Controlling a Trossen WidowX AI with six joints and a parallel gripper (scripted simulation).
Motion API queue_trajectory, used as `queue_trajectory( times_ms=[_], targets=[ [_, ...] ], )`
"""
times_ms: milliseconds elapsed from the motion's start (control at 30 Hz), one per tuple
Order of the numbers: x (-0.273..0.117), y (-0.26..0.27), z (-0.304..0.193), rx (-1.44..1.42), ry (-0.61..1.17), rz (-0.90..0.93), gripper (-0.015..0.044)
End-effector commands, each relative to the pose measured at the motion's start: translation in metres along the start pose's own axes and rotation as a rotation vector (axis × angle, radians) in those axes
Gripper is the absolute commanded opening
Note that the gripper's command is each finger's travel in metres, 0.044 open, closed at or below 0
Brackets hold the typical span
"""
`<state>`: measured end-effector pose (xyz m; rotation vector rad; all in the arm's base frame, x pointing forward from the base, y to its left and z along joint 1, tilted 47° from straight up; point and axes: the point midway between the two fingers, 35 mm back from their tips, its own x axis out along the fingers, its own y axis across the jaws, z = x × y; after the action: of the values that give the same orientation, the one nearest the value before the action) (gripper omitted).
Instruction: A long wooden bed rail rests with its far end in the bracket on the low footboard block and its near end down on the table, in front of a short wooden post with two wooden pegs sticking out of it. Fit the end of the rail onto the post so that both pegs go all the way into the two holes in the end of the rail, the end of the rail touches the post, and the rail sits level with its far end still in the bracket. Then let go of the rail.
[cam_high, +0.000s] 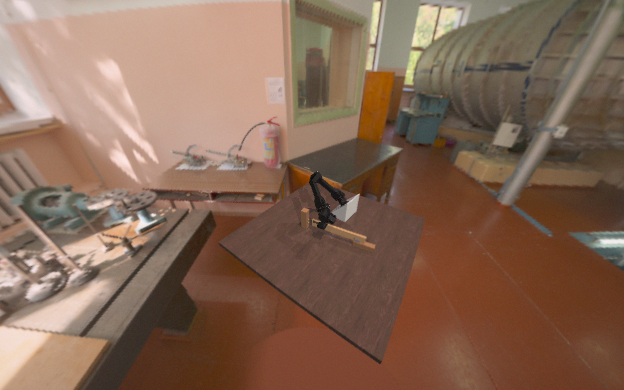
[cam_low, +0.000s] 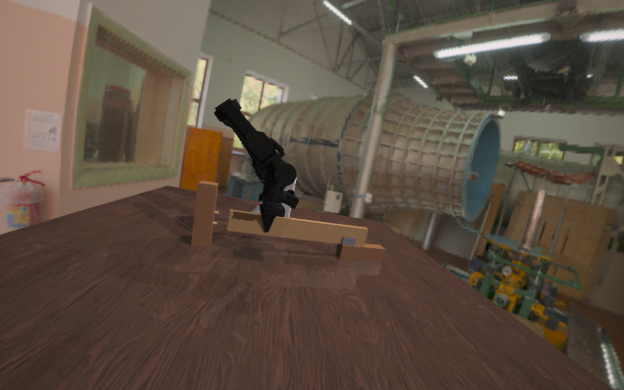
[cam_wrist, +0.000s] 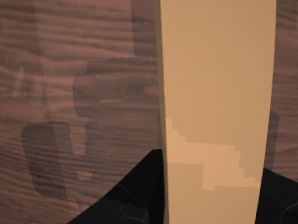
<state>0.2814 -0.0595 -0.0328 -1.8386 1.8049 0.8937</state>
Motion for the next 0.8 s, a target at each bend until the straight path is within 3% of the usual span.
queue_trajectory(
  times_ms=[0, 767],
  targets=[
    [-0.0018, -0.002, -0.0017, -0.001, 0.001, -0.008, 0.0],
    [-0.0032, -0.0022, -0.0089, -0.001, 0.001, -0.008, 0.0]
  ],
)
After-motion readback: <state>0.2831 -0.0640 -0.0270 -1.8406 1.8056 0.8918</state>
